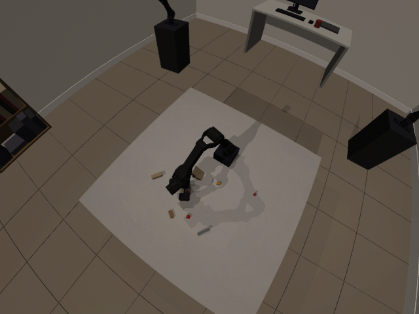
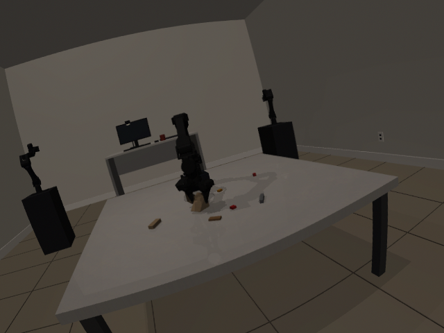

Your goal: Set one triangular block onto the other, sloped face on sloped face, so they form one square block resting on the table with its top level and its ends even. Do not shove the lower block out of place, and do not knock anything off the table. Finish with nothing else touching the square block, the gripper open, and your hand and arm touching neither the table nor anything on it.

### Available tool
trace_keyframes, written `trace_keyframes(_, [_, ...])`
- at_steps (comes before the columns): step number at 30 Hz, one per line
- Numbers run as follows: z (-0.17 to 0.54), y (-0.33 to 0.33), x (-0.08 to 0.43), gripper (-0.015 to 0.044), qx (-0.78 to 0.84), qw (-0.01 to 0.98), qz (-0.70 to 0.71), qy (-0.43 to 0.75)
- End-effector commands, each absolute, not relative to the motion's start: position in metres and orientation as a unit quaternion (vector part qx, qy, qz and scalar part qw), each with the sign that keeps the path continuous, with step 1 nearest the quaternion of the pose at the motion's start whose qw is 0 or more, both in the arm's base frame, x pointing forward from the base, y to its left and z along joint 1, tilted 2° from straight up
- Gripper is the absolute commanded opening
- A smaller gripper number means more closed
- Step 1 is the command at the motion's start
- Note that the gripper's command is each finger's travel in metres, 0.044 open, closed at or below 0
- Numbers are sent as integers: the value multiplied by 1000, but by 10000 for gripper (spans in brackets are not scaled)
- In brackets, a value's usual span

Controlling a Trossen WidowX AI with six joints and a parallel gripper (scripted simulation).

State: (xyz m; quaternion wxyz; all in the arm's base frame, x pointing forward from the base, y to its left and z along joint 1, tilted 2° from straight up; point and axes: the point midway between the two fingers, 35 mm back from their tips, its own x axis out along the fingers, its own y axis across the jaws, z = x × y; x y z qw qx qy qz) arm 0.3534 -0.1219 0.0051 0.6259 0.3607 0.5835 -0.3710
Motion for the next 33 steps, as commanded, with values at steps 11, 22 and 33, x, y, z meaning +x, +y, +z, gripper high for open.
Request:
trace_keyframes(11, [-16,-120,353,440,364,625,-371,583])
trace_keyframes(22, [-22,-120,352,302,365,625,-371,583])
trace_keyframes(33, [-21,-120,352,150,365,625,-371,583])
